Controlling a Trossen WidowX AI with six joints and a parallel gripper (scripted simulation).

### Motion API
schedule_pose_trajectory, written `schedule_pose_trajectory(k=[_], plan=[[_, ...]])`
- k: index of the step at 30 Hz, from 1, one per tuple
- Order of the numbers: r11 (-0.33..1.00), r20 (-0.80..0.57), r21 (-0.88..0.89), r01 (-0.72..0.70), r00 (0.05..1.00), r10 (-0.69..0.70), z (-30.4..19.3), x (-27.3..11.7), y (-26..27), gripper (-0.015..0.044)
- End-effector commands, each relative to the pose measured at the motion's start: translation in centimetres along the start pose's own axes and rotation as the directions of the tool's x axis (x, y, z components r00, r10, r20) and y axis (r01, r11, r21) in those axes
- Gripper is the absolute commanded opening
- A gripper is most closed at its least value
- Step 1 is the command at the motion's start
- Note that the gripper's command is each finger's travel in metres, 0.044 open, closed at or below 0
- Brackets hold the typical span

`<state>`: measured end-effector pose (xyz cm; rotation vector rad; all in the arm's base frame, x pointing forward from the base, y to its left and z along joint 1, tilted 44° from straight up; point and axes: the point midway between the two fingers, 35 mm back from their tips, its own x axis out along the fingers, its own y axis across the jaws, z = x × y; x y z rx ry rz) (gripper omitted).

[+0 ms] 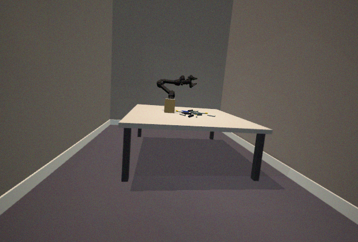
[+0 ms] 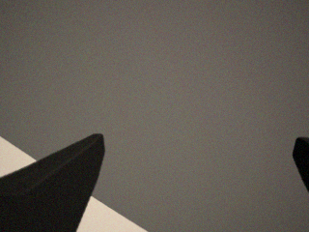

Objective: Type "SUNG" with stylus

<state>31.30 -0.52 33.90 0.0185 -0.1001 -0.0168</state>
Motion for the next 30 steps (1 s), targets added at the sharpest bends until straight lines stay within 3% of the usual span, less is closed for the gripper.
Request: schedule_pose_trajectory(k=[1,8,12,17,21,26,28,30], plan=[[1.000,-0.010,-0.002,-0.005,1.000,0.005,-0.2,0.1,0.1,0.0414],[0.978,-0.385,0.002,-0.207,0.903,0.192,-9.9,3.4,3.6,0.0230],[0.946,-0.603,0.061,-0.317,0.744,0.288,-16.6,3.4,5.4,0.0125],[0.885,-0.782,0.207,-0.416,0.473,0.405,-23.8,1.6,7.5,0.0000],[0.808,-0.831,0.387,-0.444,0.213,0.514,-28.6,-0.8,9.2,0.0000],[0.693,-0.764,0.622,-0.364,-0.087,0.640,-32.9,-4.4,11.0,0.0000],[0.661,-0.727,0.677,-0.324,-0.153,0.670,-33.7,-5.3,11.5,0.0000],[0.657,-0.722,0.684,-0.318,-0.160,0.673,-33.8,-5.5,11.5,0.0000]])
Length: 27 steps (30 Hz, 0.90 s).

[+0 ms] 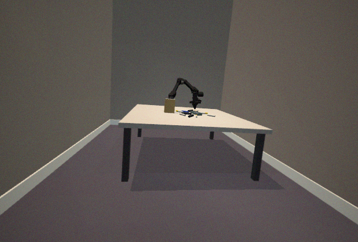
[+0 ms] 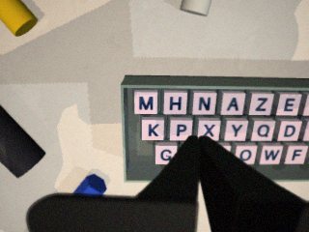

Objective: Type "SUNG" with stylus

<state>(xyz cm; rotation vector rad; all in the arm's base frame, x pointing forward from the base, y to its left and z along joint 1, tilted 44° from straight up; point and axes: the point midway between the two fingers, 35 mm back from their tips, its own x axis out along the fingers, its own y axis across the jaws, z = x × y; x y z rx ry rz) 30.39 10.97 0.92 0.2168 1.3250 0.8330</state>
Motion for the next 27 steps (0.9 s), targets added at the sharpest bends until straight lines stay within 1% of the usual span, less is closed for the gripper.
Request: schedule_pose_trajectory(k=[1,12,14,18,27], plan=[[0.995,-0.053,0.038,-0.091,0.994,0.093,-0.9,1.2,0.3,0.0000],[0.995,-0.053,0.038,-0.091,0.994,0.093,-0.9,1.2,0.3,0.0000],[0.995,-0.052,0.039,-0.090,0.994,0.092,-0.9,1.3,-0.7,0.0000],[0.995,-0.052,0.038,-0.089,0.994,0.091,-1.1,1.7,-5.4,0.0000],[0.995,-0.052,0.037,-0.089,0.994,0.091,-1.1,1.7,-5.7,0.0000]])
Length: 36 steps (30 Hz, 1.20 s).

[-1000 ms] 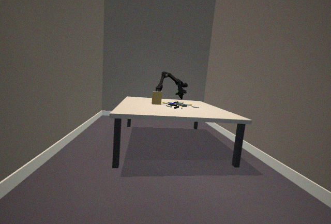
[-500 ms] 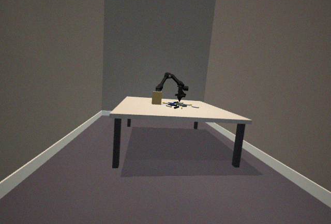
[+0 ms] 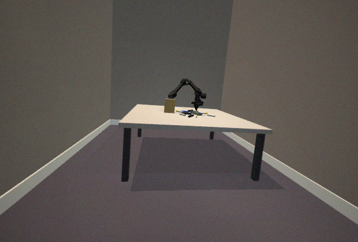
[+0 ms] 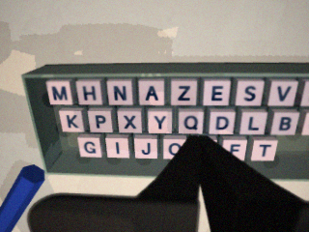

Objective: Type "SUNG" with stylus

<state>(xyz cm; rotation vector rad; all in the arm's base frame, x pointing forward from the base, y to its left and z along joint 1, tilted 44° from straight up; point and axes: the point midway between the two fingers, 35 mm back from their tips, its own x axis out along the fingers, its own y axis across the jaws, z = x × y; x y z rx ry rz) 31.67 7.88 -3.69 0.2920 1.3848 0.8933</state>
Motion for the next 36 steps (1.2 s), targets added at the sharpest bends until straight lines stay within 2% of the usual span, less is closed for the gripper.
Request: schedule_pose_trajectory(k=[1,5,11,23,28,36], plan=[[1.000,-0.007,-0.004,0.001,1.000,-0.001,-0.1,0.2,-0.3,0.0000],[1.000,-0.007,-0.004,0.002,1.000,-0.002,0.0,0.1,-1.1,0.0000],[1.000,-0.007,-0.006,0.004,1.000,-0.004,-0.1,0.1,-6.3,0.0000],[1.000,-0.007,-0.005,0.004,1.000,-0.004,-0.2,0.1,-6.2,0.0000],[1.000,-0.008,-0.004,0.003,1.000,-0.003,-2.8,0.1,-4.0,0.0000],[1.000,-0.008,-0.004,0.003,1.000,-0.003,-2.9,0.1,-3.9,0.0000]])
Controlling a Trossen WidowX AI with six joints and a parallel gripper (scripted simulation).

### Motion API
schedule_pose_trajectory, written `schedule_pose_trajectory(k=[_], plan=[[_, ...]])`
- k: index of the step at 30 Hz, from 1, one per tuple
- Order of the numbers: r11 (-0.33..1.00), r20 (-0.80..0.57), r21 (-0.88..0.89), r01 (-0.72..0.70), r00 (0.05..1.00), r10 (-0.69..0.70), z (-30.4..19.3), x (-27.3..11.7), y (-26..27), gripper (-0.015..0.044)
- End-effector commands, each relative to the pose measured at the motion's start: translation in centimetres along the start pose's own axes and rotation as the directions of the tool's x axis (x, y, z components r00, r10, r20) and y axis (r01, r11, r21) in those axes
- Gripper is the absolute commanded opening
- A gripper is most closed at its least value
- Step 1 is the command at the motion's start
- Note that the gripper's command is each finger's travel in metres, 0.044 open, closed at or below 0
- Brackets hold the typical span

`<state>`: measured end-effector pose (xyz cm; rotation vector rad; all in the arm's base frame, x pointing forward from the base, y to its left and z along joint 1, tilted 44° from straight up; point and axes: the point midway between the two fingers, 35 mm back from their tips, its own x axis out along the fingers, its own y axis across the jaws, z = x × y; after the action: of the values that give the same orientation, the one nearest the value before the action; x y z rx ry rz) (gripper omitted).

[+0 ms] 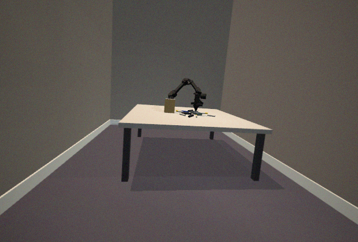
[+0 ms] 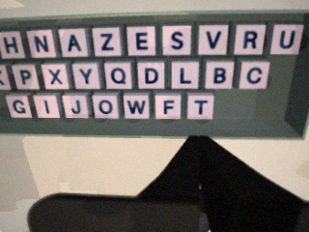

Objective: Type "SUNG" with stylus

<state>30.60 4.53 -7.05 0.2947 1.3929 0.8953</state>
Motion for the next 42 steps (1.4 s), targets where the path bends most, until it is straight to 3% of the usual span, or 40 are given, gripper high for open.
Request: schedule_pose_trajectory(k=[1,5,12,25,31,42], plan=[[1.000,-0.001,-0.008,0.006,1.000,-0.006,-0.2,-0.1,0.1,0.0000],[1.000,-0.001,-0.008,0.007,1.000,-0.007,-0.1,-0.1,0.9,0.0000],[1.000,-0.002,-0.007,0.003,1.000,-0.003,-0.2,0.0,7.2,0.0000],[1.000,-0.002,-0.007,0.003,1.000,-0.003,-0.2,0.0,7.2,0.0000],[1.000,-0.002,-0.007,0.005,1.000,-0.005,-0.2,-5.8,7.2,0.0000],[1.000,0.009,-0.002,0.004,1.000,-0.004,0.0,-5.6,7.0,0.0000]])
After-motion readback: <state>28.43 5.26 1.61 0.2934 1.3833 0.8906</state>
